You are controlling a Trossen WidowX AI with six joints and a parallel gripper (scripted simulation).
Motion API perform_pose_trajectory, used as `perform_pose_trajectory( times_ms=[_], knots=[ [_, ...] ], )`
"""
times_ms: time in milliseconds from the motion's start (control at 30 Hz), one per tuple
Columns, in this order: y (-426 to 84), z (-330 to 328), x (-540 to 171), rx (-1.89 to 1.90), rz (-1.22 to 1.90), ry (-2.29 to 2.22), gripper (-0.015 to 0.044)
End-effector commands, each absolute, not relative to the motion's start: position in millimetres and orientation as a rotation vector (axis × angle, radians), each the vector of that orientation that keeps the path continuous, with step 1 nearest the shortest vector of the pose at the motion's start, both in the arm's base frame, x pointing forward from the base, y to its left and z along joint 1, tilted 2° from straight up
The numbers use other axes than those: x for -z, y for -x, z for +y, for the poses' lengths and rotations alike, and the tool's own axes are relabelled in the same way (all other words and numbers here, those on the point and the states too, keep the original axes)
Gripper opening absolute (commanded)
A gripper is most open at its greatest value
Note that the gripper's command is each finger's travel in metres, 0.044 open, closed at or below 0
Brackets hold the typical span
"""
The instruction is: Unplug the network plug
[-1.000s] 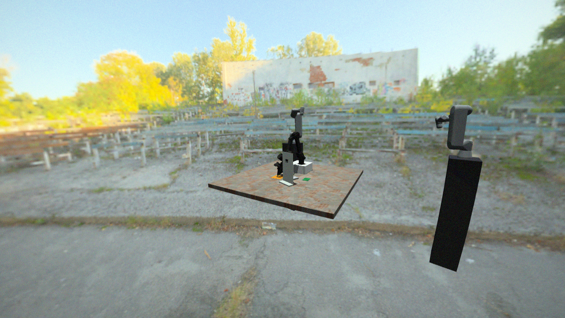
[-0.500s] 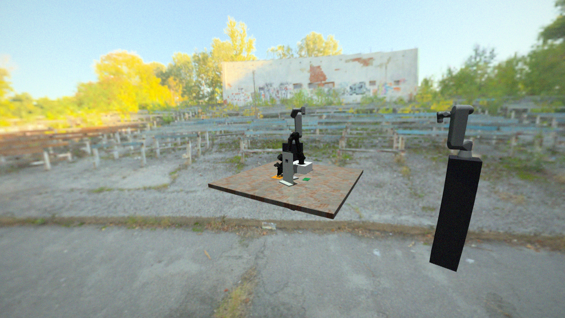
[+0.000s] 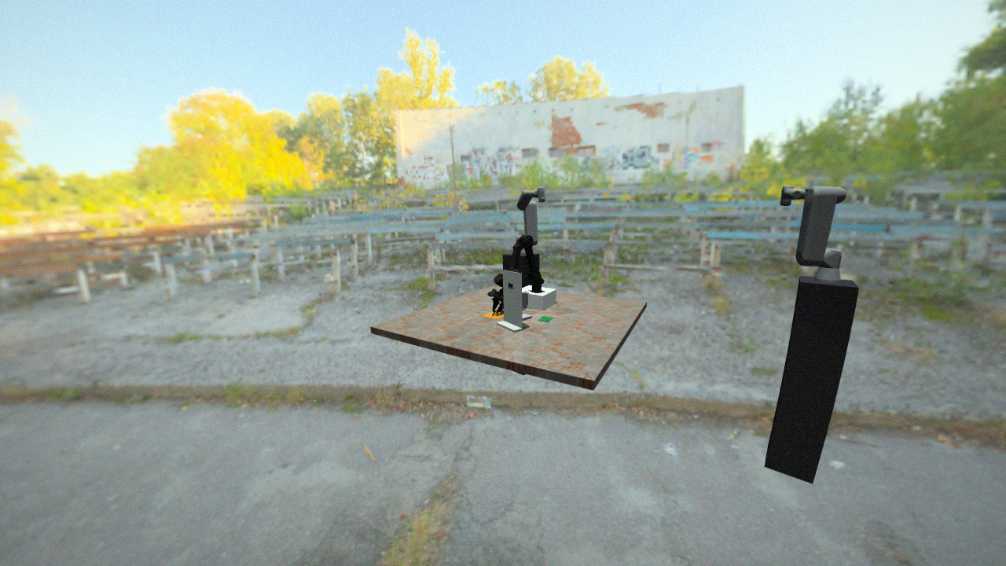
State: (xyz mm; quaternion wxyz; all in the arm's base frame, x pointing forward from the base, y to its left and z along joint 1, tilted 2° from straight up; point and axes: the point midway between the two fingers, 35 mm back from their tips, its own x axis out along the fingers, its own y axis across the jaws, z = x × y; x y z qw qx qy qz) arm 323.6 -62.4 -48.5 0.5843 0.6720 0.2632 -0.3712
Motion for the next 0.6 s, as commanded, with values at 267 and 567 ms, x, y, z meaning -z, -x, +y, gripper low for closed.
perform_pose_trajectory(
  times_ms=[267, 567],
  knots=[
    [-319.0, -62.0, 41.1, 0.868, 0.614, -1.569, 0.0156],
    [-314.8, -61.5, 34.9, 0.869, 0.614, -1.569, 0.0156]
  ],
)
